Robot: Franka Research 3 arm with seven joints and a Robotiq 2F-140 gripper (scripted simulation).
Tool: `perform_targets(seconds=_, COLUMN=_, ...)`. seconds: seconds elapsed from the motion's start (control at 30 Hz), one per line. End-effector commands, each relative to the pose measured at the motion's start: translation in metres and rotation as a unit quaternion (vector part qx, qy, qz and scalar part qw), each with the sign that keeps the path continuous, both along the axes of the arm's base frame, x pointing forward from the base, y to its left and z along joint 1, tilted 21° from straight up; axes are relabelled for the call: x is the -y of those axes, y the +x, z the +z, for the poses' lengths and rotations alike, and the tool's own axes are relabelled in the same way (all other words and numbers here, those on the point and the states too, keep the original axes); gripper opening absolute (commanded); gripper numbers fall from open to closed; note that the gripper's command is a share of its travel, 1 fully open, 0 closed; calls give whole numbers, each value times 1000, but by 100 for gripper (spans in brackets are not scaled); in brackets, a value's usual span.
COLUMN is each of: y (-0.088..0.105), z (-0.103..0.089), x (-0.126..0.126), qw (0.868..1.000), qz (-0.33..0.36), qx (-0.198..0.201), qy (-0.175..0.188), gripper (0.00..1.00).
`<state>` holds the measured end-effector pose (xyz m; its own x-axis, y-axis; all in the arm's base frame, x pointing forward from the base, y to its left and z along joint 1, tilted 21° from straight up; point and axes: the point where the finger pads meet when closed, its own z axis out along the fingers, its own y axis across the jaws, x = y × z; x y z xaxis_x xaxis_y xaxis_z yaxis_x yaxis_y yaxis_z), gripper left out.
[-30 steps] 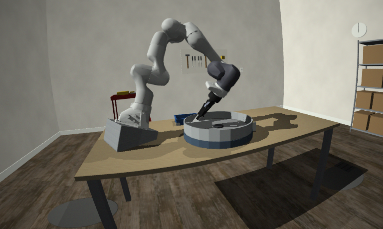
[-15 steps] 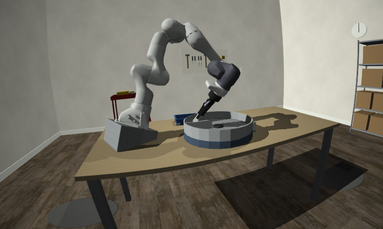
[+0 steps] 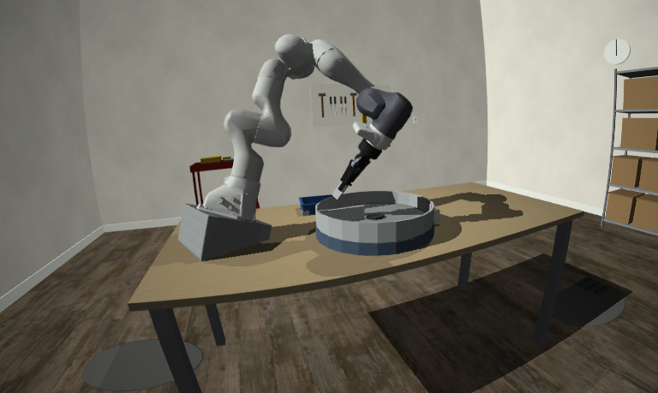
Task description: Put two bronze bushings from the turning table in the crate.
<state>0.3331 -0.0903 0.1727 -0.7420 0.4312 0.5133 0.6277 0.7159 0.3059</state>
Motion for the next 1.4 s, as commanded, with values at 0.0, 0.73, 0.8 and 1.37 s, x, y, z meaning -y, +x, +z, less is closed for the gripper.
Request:
perform_targets(seconds=0.0, y=-9, z=17, x=-4, qw=1000, qz=15, qx=3, qy=18, gripper=0)
perform_targets(seconds=0.73, y=-12, z=27, x=-2, qw=1000, qz=15, qx=3, qy=18, gripper=0)
perform_targets(seconds=0.8, y=-12, z=27, x=-2, qw=1000, qz=15, qx=3, qy=18, gripper=0)
perform_targets(seconds=1.37, y=-12, z=27, x=-2, qw=1000, qz=15, qx=3, qy=18, gripper=0)
